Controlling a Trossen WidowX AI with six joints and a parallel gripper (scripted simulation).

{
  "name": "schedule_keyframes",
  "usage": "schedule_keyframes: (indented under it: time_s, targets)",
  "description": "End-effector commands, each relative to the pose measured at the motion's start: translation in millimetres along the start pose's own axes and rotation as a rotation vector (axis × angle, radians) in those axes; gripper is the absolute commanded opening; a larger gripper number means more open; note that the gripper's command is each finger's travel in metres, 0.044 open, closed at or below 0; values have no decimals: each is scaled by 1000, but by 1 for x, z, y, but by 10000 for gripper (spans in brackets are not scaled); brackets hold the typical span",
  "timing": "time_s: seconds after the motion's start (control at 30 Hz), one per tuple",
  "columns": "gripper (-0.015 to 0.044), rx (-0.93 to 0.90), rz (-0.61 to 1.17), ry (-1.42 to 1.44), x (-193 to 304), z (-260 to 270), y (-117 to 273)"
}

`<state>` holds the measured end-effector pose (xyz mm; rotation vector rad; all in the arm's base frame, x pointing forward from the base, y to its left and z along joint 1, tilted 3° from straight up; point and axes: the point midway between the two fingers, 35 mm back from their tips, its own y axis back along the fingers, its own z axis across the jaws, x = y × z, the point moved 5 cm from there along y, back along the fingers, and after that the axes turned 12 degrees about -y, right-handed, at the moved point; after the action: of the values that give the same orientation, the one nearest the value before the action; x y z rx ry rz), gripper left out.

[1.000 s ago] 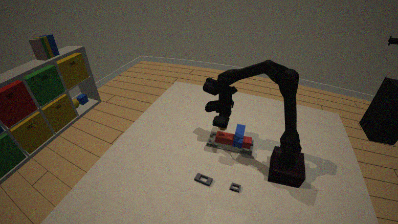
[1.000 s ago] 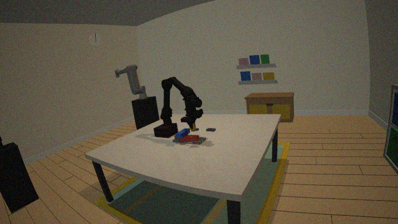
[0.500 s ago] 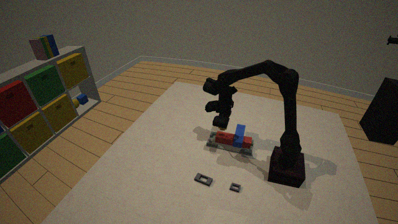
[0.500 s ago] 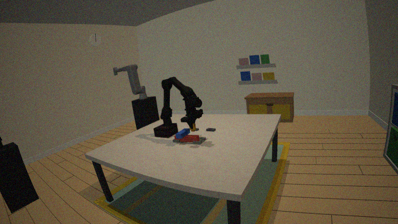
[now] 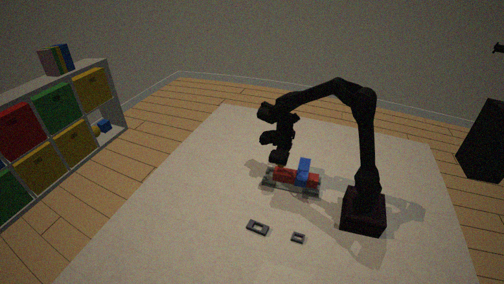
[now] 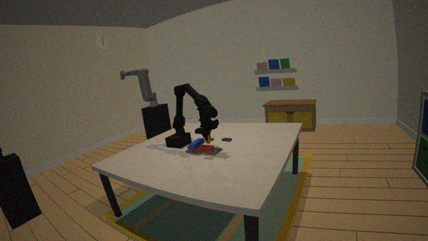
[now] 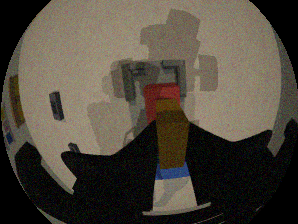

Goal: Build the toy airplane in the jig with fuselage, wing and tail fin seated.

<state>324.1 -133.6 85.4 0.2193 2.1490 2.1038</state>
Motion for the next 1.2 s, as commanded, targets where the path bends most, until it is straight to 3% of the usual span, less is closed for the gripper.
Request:
schedule_keyframes:
  time_s: [0.0,0.63,0.83,0.97,1.17]
  targets:
    - [65,0,12,7,1,0,-11]
    - [65,0,12,7,2,0,-27]
    - [5,-2,8,0,2,0,-25]
    - [0,-2,8,0,2,0,-25]
    - [158,-2,8,0,2,0,-25]
